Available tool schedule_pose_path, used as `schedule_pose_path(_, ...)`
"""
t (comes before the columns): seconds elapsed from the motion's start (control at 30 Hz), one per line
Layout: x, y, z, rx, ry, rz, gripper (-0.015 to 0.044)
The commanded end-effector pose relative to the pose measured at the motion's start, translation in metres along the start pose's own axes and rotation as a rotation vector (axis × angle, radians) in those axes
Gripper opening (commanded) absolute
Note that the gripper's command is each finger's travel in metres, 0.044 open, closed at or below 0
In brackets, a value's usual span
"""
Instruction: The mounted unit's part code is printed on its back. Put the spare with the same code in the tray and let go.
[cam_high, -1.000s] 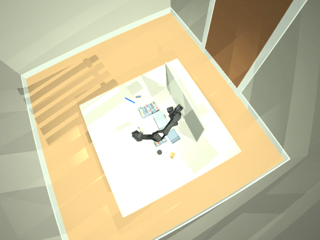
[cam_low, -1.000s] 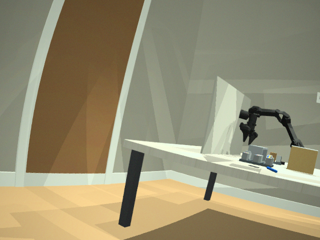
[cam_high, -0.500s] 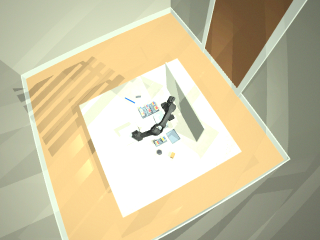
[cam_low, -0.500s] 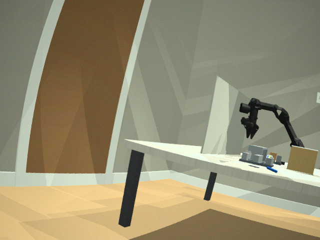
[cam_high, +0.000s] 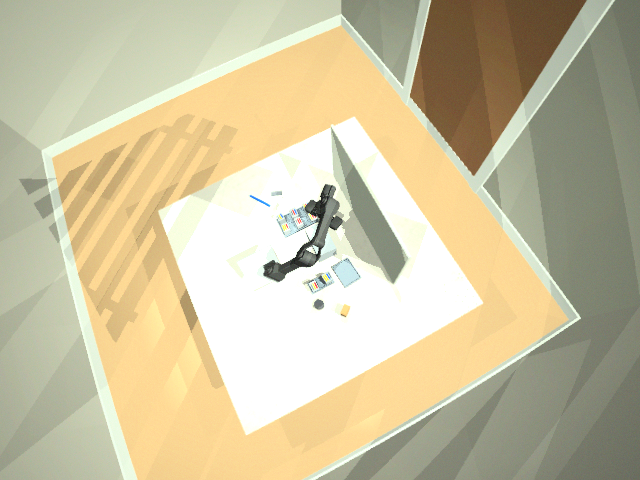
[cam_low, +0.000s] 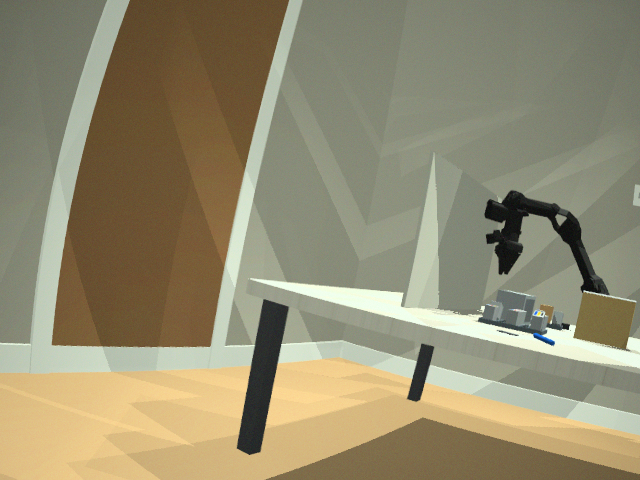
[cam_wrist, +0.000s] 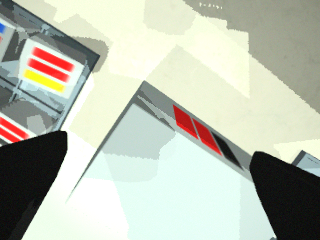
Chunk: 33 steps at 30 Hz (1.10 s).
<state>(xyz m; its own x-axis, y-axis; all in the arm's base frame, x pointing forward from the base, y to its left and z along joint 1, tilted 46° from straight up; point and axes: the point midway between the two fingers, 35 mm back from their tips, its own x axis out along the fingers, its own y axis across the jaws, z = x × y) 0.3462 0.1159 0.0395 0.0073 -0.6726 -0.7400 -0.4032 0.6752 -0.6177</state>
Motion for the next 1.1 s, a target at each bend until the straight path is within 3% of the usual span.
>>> schedule_pose_path(0.0, 0.003, 0.068, -0.019, -0.469, 0.008, 0.008, 0.0440)
schedule_pose_path(0.23, 0.012, 0.137, -0.057, -1.067, 0.039, -0.005, 0.0440)
schedule_pose_path(0.53, 0.012, 0.139, -0.058, -1.084, 0.040, -0.006, 0.0440)
schedule_pose_path(0.73, 0.050, 0.139, -0.055, -1.083, 0.041, -0.007, 0.0300)
schedule_pose_path(1.07, 0.053, 0.141, -0.051, -1.083, 0.040, -0.007, 0.0300)
